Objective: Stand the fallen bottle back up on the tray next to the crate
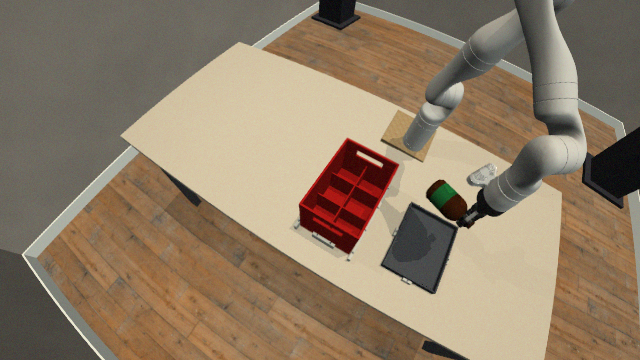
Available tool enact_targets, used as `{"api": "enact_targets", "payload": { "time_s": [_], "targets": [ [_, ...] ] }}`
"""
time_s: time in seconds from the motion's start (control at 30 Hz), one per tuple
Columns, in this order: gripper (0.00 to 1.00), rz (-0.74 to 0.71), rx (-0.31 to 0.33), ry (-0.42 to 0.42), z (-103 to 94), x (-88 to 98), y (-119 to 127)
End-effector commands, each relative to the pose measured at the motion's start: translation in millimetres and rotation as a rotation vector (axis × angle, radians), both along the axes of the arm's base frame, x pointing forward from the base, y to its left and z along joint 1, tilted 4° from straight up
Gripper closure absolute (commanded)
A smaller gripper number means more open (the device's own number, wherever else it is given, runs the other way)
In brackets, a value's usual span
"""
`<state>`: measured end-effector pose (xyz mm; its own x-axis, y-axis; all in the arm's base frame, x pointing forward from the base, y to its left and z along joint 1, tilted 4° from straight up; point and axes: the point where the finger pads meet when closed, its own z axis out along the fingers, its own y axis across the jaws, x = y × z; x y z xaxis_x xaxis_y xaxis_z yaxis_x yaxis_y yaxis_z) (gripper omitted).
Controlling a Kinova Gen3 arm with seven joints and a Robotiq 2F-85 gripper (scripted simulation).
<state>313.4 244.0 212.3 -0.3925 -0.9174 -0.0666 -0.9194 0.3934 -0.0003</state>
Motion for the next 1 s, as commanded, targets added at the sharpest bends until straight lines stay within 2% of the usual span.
{"api": "enact_targets", "payload": {
  "time_s": [0.0, 0.97],
  "targets": [
    [1.0, 0.0, 0.001, -0.001, 0.6, 0.3, 0.2],
    [1.0, -0.032, 0.002, 0.001, 0.6, 0.3, 0.2]
  ]
}}
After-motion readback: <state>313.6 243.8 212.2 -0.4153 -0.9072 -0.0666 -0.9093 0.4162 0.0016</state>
